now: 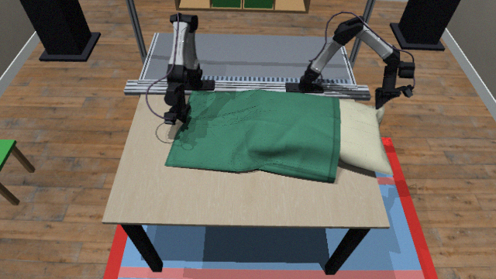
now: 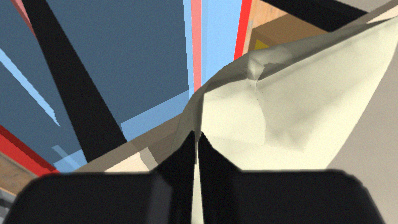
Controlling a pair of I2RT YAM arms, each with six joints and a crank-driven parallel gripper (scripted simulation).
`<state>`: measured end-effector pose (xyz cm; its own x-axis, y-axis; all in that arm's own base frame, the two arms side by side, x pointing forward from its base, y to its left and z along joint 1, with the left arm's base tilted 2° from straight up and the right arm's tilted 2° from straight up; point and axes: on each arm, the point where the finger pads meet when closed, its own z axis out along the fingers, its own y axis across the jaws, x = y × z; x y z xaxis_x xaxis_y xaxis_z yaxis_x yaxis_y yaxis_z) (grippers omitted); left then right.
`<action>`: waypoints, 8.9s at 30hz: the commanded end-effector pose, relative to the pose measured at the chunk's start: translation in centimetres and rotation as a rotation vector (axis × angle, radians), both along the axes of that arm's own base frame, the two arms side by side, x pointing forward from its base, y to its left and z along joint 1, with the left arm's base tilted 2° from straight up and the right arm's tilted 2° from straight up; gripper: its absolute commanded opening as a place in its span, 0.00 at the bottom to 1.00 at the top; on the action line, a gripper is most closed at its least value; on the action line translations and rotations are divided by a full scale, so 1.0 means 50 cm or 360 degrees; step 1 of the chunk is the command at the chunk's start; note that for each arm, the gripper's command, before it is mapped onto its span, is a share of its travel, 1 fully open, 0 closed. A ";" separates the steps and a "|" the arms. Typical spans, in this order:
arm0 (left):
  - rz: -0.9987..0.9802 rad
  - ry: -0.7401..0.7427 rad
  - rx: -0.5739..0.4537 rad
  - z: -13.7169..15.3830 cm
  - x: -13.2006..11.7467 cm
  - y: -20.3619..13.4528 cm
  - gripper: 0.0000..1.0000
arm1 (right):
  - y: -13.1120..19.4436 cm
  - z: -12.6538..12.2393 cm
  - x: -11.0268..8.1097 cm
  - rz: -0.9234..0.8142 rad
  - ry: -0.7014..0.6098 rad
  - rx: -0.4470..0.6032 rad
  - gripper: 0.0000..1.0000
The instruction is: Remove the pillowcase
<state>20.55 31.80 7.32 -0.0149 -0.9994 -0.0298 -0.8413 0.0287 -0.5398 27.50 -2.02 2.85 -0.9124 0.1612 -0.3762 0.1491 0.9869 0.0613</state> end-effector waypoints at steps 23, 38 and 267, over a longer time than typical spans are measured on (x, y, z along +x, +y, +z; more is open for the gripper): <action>-0.0043 -0.0016 0.0049 -0.002 0.013 0.001 0.01 | -0.007 -0.040 -0.056 -0.0015 0.0180 -0.0020 0.01; -0.0043 -0.0016 0.0049 -0.002 0.013 0.001 0.01 | -0.009 0.035 -0.013 -0.0014 0.0031 -0.0033 0.01; -0.0035 -0.0015 0.0048 -0.002 0.010 0.003 0.01 | 0.010 1.170 0.000 0.0019 -0.2474 -0.0393 0.01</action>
